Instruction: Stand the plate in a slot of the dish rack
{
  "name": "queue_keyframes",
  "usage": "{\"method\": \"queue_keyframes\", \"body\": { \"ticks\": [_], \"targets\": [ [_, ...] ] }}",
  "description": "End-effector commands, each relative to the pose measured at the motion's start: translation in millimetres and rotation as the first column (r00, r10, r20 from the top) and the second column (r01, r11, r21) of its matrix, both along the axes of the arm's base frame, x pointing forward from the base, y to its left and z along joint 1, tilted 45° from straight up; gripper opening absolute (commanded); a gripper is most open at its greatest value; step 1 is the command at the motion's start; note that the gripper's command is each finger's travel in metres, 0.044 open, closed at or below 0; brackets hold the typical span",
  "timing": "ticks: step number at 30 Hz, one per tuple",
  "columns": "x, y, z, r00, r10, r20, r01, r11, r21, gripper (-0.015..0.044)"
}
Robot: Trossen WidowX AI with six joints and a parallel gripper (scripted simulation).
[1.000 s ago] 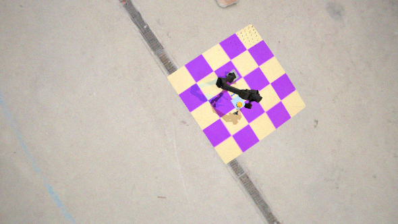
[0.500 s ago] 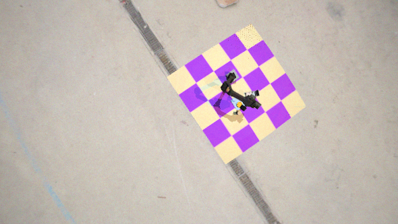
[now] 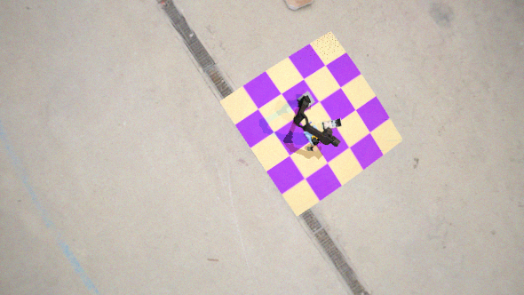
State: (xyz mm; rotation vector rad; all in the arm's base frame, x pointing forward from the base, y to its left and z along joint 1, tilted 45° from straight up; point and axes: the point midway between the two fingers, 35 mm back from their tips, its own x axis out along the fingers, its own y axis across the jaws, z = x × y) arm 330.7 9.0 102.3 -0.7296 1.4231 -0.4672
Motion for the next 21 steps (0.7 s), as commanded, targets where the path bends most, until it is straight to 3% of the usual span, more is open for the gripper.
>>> {"method": "queue_keyframes", "body": {
  "ticks": [1,21],
  "targets": [
    [0,-5,-4,1.0,-0.01,0.002,0.01,1.0,-0.005,0.04],
    [6,-28,-26,1.0,-0.009,0.002,0.009,1.0,-0.005,0.04]
  ]
}}
